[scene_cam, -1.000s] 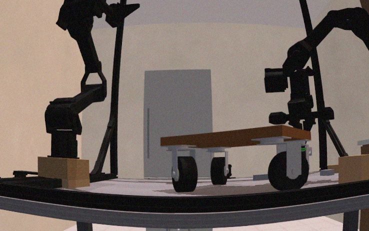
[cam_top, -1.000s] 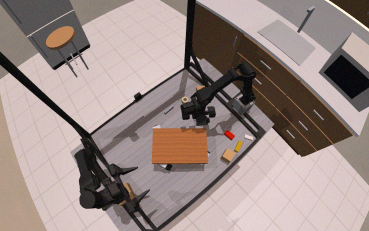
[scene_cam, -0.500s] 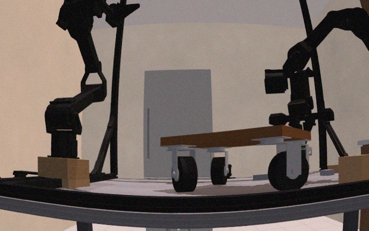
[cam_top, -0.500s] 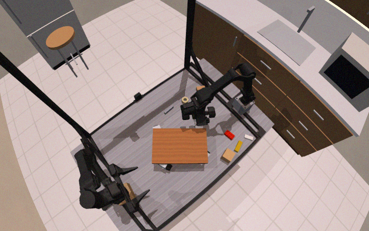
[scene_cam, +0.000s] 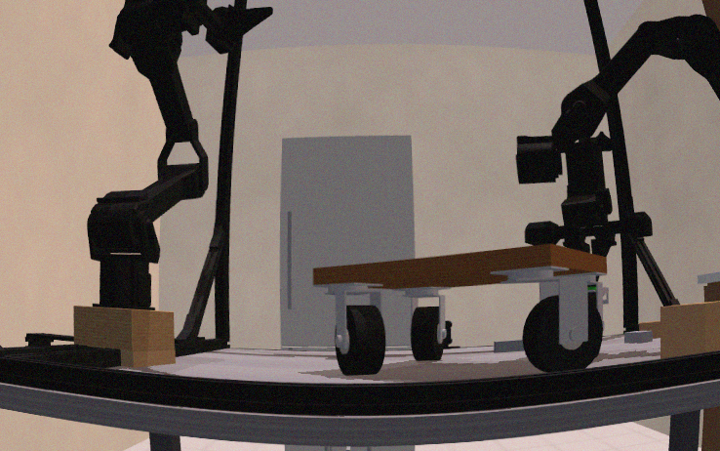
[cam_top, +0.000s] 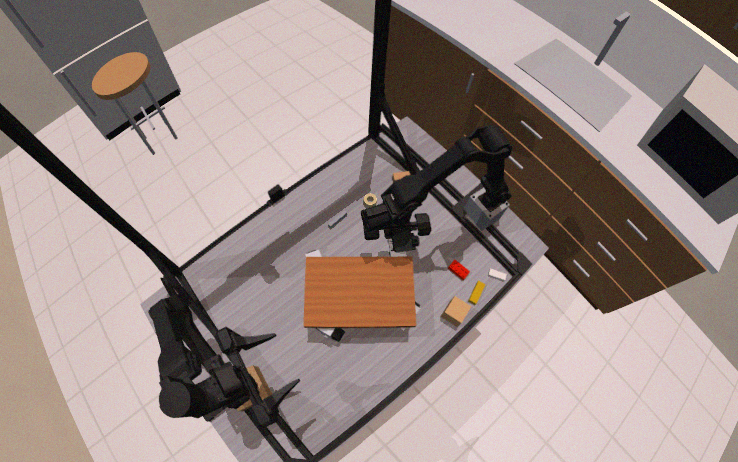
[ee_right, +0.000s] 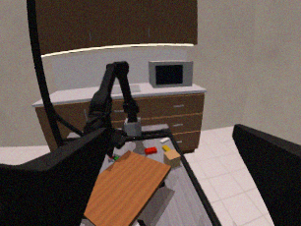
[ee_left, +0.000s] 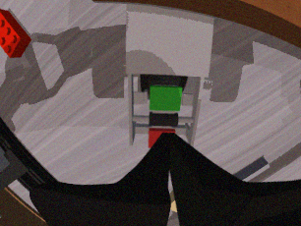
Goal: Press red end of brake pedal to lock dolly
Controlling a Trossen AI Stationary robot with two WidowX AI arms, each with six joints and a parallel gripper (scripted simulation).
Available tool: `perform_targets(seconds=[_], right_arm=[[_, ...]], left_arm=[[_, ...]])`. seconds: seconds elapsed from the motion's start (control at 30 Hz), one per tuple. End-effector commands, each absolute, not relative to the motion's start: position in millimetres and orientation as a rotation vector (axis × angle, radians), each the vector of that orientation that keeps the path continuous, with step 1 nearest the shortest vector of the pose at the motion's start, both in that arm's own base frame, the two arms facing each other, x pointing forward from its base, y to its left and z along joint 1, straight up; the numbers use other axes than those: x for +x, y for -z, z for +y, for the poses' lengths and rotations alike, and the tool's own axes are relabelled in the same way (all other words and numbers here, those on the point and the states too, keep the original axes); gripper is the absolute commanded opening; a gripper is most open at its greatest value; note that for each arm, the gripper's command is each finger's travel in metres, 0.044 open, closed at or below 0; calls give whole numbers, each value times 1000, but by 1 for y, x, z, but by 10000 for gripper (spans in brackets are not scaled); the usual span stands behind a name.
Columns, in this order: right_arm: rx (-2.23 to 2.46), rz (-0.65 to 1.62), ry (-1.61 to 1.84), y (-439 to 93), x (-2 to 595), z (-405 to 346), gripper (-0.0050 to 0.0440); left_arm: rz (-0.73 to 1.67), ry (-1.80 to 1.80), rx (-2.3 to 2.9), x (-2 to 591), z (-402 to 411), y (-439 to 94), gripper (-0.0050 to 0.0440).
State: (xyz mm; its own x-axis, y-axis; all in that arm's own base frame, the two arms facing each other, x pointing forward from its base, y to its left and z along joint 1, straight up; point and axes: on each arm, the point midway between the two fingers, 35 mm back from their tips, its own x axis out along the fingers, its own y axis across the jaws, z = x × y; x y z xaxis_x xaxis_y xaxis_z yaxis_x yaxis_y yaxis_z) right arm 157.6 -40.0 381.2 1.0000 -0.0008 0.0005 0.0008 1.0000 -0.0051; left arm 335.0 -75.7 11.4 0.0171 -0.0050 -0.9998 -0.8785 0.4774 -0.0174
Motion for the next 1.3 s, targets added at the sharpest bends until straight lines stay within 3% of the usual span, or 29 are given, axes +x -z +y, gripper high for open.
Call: perform_targets(seconds=[0.0,0.97,1.27], right_arm=[[0,0,0,-381,158,-40,440],[0,0,0,-381,158,-40,440],[0,0,0,-381,158,-40,440]], left_arm=[[1404,-836,-836,332,-75,-4,0],[1404,-836,-836,332,-75,0,0],[1404,-836,-836,333,-75,-69,0]])
